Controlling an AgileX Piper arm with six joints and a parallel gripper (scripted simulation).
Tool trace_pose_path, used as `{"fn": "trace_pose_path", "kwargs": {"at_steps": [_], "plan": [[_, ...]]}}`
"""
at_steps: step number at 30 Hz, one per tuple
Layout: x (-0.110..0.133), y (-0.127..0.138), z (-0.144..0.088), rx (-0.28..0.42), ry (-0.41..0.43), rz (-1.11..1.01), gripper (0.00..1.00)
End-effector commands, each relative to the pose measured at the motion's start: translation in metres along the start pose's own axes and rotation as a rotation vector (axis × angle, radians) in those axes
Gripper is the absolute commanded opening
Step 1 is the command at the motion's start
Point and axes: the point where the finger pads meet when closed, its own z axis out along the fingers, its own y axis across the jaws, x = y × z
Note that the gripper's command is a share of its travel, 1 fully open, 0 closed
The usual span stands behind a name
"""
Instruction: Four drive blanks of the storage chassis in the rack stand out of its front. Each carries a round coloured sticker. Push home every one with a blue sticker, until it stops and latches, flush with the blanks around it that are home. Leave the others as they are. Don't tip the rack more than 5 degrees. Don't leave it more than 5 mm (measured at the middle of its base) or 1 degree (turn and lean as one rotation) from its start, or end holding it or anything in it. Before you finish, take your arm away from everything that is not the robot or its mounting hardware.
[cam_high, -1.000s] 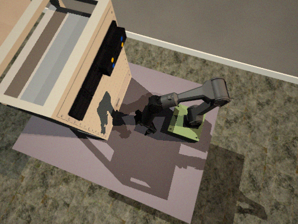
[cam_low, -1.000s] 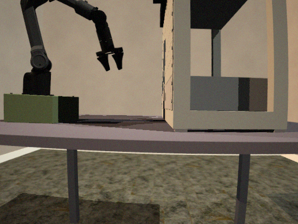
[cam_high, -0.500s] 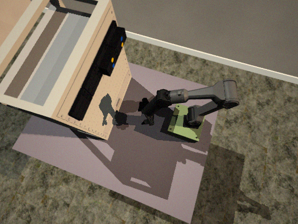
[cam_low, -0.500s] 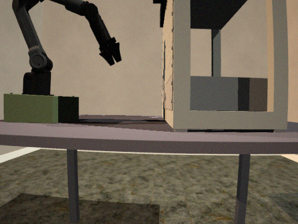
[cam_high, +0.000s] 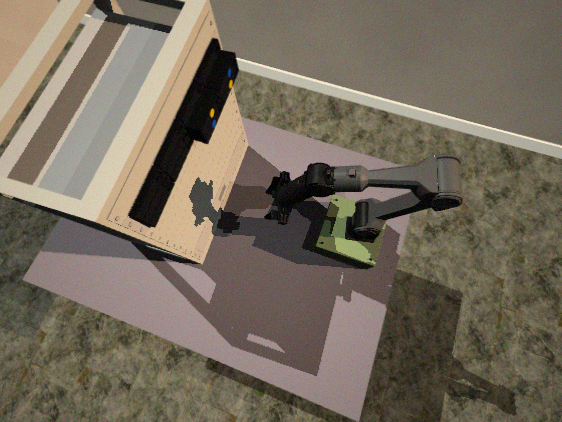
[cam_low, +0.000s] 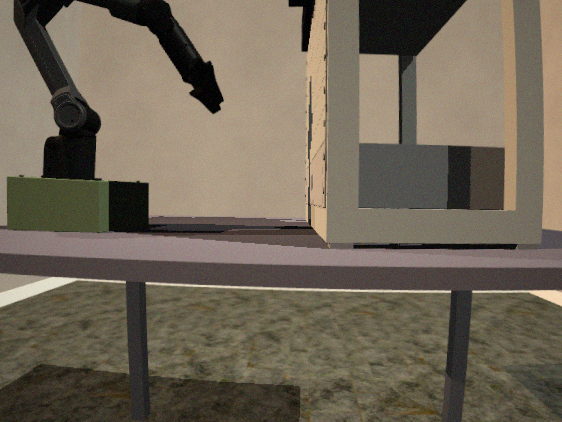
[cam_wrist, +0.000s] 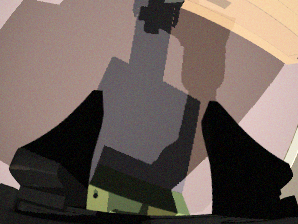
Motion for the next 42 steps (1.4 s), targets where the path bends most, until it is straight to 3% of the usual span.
{"fn": "trace_pose_path", "kwargs": {"at_steps": [1, 42], "plan": [[0.0, -0.001, -0.001, 0.005, -0.004, 0.004, 1.0], [-0.01, -0.029, -0.01, 0.094, -0.089, 0.099, 1.0]]}}
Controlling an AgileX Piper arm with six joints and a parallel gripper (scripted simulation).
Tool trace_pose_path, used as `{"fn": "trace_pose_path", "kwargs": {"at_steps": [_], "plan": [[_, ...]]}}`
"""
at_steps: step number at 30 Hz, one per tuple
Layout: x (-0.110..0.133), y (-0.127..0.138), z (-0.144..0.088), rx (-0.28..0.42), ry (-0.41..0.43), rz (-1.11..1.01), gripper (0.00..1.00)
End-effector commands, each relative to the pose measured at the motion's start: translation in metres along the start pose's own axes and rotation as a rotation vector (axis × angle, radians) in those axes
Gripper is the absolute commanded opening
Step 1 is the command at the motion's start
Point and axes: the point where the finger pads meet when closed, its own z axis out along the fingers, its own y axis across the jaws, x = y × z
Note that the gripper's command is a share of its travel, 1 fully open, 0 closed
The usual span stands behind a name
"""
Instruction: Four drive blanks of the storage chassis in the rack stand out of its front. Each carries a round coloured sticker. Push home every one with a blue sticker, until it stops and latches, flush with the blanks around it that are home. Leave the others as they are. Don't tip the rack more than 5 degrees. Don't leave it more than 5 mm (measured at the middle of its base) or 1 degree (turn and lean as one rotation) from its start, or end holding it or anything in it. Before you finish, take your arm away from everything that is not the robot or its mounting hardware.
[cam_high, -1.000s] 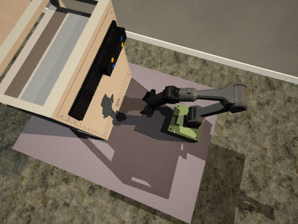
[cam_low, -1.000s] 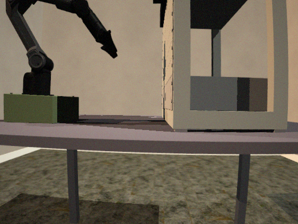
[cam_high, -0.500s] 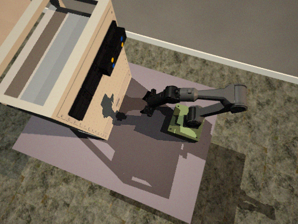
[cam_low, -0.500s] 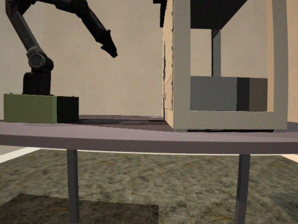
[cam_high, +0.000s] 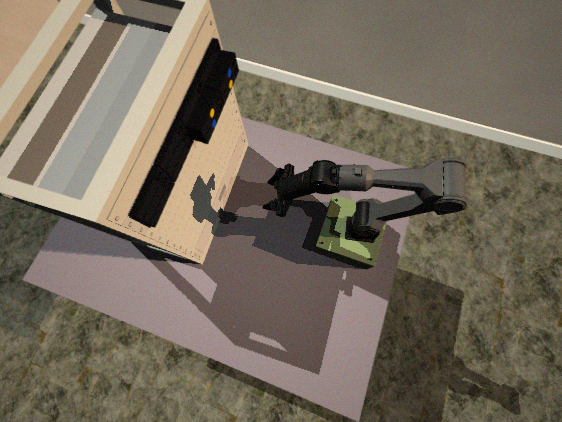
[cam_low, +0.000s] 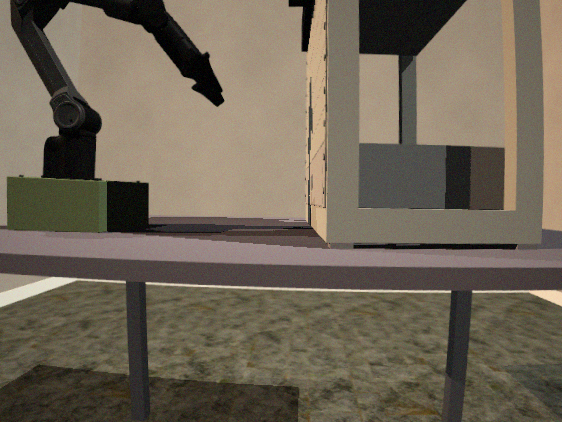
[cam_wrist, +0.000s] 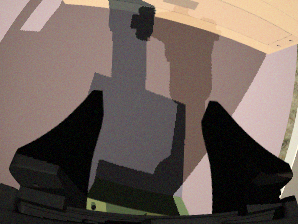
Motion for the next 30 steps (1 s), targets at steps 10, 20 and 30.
{"fn": "trace_pose_path", "kwargs": {"at_steps": [10, 20, 30], "plan": [[-0.023, -0.03, -0.006, 0.093, -0.107, -0.018, 1.0], [-0.062, -0.083, -0.028, 0.273, -0.293, -0.081, 1.0], [-0.097, -0.13, -0.066, 0.462, -0.465, -0.191, 1.0]]}}
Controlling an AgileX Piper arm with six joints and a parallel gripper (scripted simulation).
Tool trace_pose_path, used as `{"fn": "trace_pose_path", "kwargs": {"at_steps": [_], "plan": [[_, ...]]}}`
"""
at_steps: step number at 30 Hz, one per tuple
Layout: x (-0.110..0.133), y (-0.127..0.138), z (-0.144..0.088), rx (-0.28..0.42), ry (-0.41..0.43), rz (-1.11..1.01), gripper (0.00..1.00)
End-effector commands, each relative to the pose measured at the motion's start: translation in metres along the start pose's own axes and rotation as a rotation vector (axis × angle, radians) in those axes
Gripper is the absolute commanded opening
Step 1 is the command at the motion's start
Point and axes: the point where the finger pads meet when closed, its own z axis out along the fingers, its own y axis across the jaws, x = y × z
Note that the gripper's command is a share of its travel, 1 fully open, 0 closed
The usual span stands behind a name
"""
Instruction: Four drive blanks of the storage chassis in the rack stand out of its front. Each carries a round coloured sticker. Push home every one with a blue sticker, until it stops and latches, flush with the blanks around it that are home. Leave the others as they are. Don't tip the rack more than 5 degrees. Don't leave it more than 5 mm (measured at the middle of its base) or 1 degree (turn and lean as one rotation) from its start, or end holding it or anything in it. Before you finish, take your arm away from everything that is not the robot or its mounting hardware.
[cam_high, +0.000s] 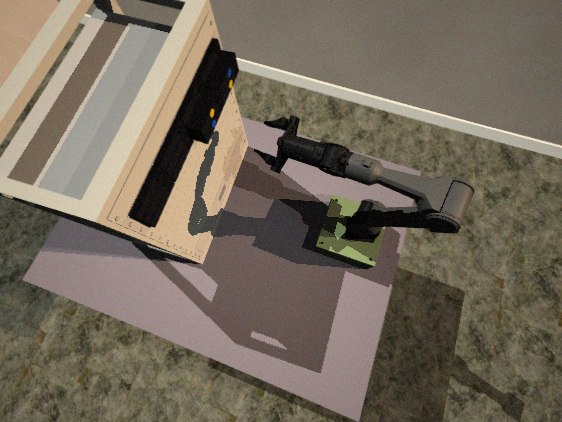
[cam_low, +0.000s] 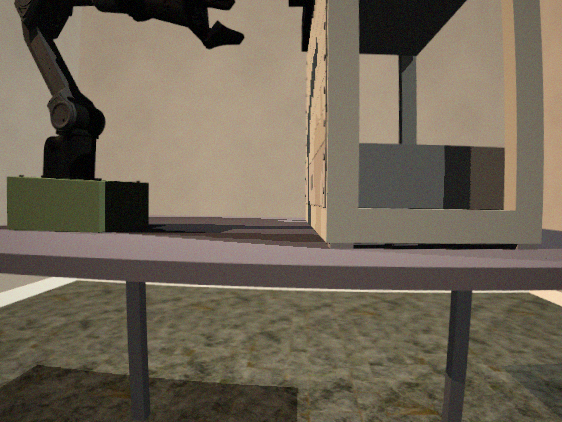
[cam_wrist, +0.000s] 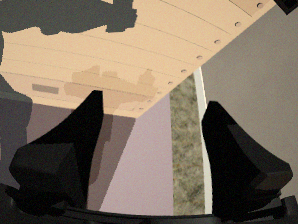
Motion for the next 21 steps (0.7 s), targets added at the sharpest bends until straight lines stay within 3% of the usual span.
{"fn": "trace_pose_path", "kwargs": {"at_steps": [1, 12, 21], "plan": [[-0.013, -0.019, -0.003, 0.058, -0.063, -0.041, 1.0], [-0.061, -0.083, -0.032, 0.275, -0.292, -0.311, 1.0], [-0.084, -0.099, -0.056, 0.354, -0.394, -0.525, 1.0]]}}
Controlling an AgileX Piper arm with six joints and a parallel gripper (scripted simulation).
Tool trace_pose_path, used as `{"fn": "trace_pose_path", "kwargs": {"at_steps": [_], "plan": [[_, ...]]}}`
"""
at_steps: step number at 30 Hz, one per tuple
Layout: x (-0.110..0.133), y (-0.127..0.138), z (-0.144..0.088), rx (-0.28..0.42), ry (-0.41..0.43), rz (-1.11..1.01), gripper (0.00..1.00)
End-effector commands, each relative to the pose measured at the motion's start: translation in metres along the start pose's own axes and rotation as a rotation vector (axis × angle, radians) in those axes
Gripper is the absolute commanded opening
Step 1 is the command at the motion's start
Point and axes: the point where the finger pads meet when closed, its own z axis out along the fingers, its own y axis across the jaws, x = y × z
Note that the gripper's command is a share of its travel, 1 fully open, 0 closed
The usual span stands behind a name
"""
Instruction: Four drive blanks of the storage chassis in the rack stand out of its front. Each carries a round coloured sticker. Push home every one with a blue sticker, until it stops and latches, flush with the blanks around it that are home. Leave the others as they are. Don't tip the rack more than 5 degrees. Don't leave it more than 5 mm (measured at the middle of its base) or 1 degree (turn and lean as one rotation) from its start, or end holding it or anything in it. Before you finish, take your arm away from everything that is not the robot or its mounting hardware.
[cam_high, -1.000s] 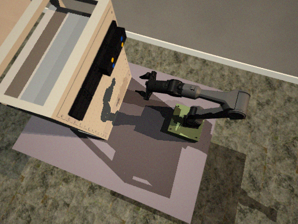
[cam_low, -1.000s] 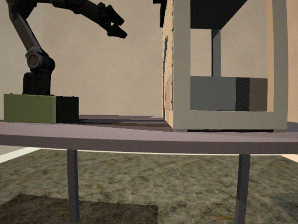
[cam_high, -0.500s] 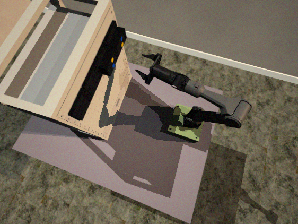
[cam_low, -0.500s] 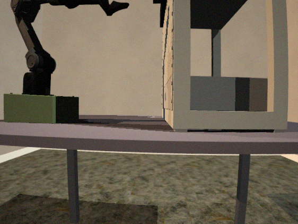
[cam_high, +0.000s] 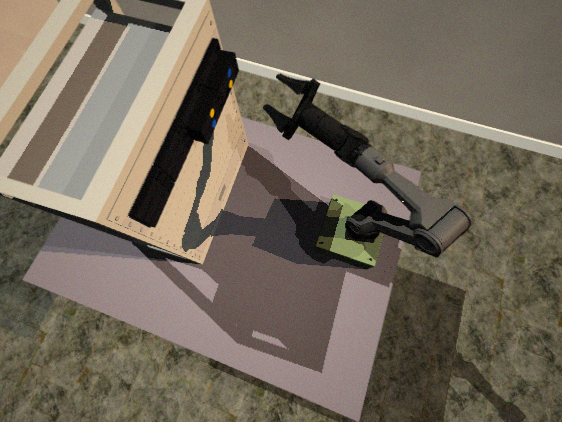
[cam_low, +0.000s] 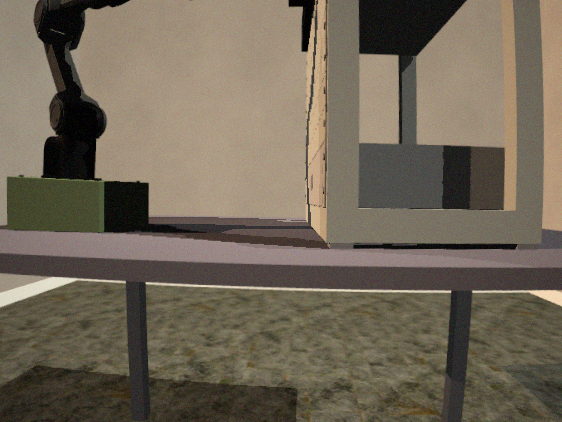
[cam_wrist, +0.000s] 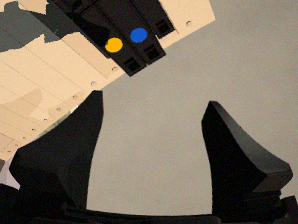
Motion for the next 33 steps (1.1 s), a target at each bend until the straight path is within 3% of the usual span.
{"fn": "trace_pose_path", "kwargs": {"at_steps": [1, 11, 21, 33], "plan": [[-0.007, -0.01, -0.004, 0.0, -0.055, -0.065, 1.0], [-0.021, -0.018, -0.018, -0.008, -0.156, -0.284, 1.0], [-0.027, -0.007, -0.036, -0.088, -0.23, -0.486, 1.0], [-0.025, 0.008, -0.05, -0.174, -0.262, -0.594, 1.0]]}}
